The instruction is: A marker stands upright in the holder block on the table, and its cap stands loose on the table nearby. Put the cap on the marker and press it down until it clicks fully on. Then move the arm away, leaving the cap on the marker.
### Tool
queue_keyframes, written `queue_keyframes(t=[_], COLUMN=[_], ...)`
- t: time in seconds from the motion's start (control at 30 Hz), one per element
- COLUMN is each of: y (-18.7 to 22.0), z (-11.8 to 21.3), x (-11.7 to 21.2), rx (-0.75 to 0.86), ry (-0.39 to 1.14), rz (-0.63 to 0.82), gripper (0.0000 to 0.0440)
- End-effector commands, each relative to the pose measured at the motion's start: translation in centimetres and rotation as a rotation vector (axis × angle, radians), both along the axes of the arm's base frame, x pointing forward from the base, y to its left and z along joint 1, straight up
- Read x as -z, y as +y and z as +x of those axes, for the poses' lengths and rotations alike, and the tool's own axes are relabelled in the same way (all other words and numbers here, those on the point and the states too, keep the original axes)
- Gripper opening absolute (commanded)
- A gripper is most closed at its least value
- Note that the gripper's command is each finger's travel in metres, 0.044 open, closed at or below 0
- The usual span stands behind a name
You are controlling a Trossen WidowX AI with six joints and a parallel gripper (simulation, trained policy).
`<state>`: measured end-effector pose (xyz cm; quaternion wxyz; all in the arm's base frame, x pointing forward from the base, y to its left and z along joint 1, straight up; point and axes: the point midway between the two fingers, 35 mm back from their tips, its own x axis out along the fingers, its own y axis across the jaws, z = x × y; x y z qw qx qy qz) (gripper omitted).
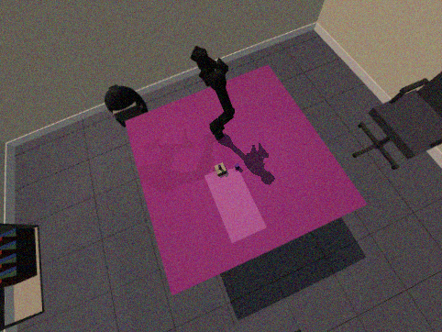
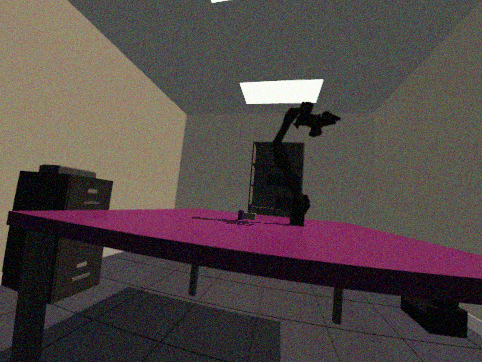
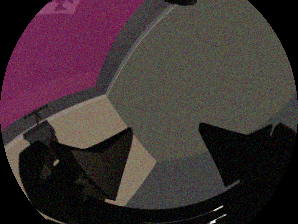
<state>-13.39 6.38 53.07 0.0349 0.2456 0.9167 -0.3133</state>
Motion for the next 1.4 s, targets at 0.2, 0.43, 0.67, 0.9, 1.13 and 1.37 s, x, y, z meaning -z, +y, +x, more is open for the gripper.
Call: queue_keyframes(t=[0.2,0.43,0.67,0.9,1.13,1.37], y=[-1.5,-3.2,-5.0,-6.8,-8.7,-10.7], z=[-1.2,-2.5,-3.4,-4.1,-4.6,-5.0], x=[0.4,0.9,1.4,1.9,2.4,3.0], rx=[-0.077,-0.161,-0.239,-0.315,-0.389,-0.462], ry=[-0.005,-0.019,-0.038,-0.056,-0.074,-0.093], rz=[-0.034,-0.054,-0.069,-0.084,-0.1,-0.116], gripper=[0.0223,0.0219,0.0235,0.0251,0.0265,0.0277])
